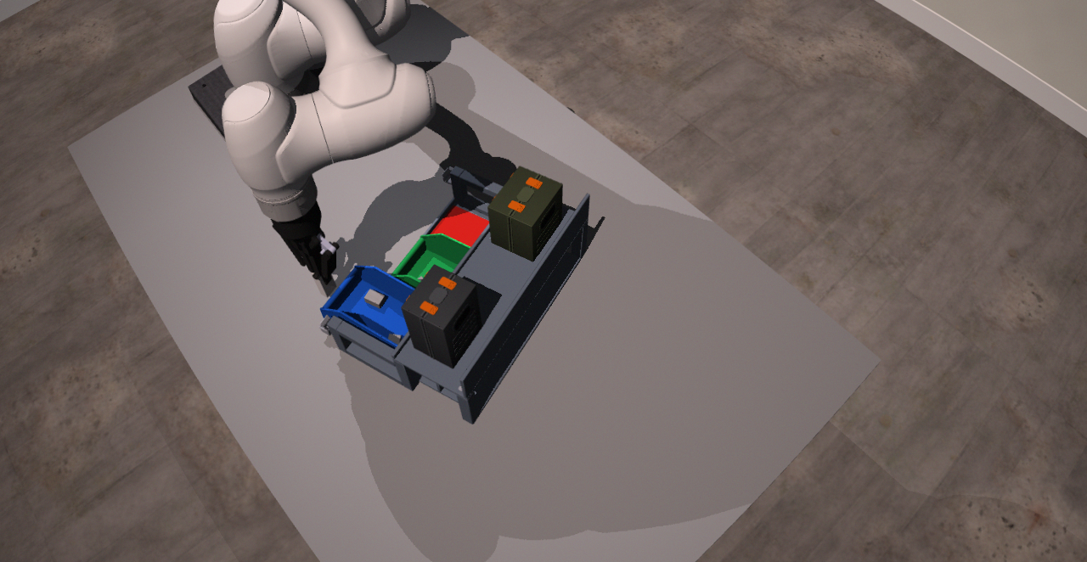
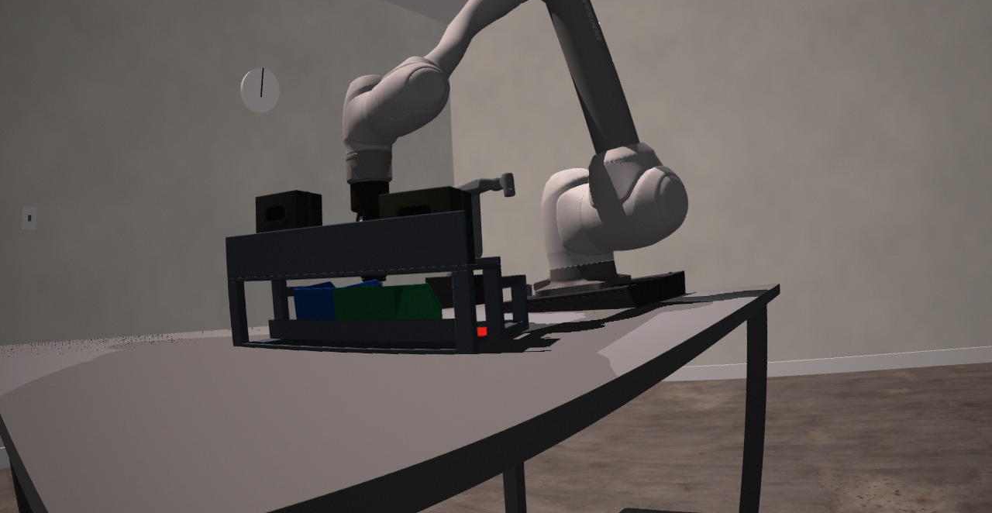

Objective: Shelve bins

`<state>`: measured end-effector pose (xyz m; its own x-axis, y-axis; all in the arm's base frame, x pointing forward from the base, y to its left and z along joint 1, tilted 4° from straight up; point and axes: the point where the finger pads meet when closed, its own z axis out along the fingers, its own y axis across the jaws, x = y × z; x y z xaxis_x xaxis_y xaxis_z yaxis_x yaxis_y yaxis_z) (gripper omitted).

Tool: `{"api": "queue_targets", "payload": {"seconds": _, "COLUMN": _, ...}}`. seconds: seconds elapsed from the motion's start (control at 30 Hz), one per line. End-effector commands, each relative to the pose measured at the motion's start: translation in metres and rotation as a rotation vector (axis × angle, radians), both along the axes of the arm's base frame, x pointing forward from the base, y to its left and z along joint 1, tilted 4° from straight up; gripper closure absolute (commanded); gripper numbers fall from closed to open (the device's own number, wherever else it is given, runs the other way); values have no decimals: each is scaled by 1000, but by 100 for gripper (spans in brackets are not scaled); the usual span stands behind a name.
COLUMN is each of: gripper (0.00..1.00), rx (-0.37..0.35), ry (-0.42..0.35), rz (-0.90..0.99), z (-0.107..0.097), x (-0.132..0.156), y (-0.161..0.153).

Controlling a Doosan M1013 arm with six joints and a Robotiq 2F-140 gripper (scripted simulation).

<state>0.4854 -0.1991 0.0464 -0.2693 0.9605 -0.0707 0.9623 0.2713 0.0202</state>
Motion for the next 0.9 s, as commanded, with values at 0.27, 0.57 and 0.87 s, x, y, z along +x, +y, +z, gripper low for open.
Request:
{"api": "queue_targets", "payload": {"seconds": 0.27, "gripper": 90, "rx": 0, "ry": 0, "rz": 0, "z": 0, "x": 4, "y": 1}}
{"api": "queue_targets", "payload": {"seconds": 0.57, "gripper": 90, "rx": 0, "ry": 0, "rz": 0, "z": 0, "x": 11, "y": 3}}
{"api": "queue_targets", "payload": {"seconds": 0.87, "gripper": 90, "rx": 0, "ry": 0, "rz": 0, "z": 0, "x": 16, "y": 5}}
